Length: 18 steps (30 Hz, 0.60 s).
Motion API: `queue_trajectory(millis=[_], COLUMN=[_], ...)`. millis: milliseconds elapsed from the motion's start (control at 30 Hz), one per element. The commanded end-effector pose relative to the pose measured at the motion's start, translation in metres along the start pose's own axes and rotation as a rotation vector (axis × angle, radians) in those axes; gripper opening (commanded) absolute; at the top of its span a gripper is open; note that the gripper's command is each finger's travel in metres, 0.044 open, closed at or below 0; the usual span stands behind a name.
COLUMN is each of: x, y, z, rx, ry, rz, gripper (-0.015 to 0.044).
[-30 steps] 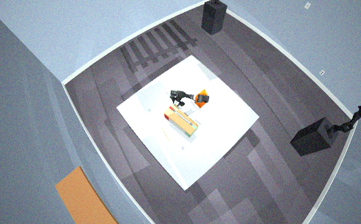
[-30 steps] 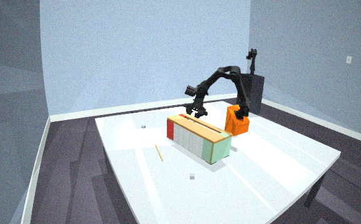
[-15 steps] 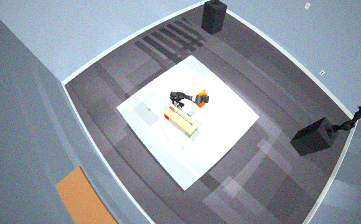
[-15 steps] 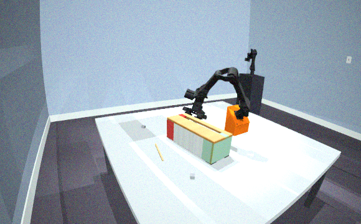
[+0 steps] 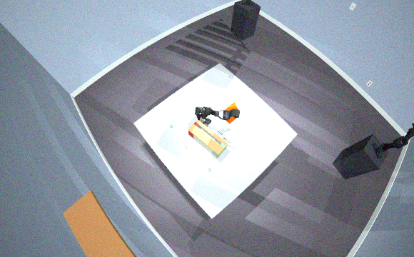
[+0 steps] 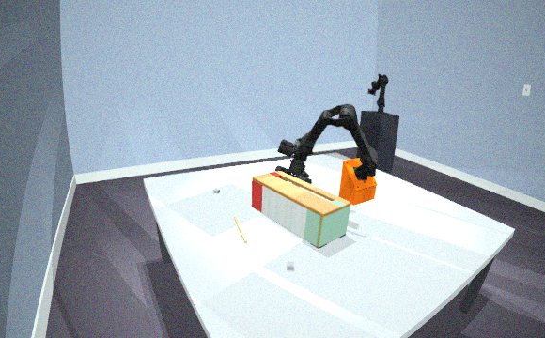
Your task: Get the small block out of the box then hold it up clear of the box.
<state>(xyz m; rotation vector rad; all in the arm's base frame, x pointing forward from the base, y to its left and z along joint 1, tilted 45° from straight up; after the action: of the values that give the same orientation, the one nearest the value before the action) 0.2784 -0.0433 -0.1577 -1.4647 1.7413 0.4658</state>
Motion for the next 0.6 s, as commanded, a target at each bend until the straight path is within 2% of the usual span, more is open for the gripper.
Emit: queue_trajectory(millis=[0,167,400,467,567], x=[-0.0011,-0.0011,-0.0011,-0.0011,-0.001], y=[0.0045,0.0068,0.0068,0.0068,0.0033], z=[0.005,0.0097,0.0097,0.0097,0.0035], rx=[0.0,0.0,0.0,0.0,0.0], ry=[-0.007,-0.008,-0.008,-0.008,-0.006], rz=[0.009,0.009,0.009,0.009,0.008], gripper=[0.0285,0.0285,0.0101,0.0088,0.0009])
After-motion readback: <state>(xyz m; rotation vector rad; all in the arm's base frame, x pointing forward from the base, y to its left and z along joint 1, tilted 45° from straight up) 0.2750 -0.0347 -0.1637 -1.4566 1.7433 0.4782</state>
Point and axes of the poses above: the point midway between the two fingers, 35 mm back from their tips, its own z axis out along the fingers, its own x axis across the jaws, y = z × x, the point moved 1 cm from there along -z, back along the fingers, and after that the axes turned 14 degrees about z, right-handed, at the moved point
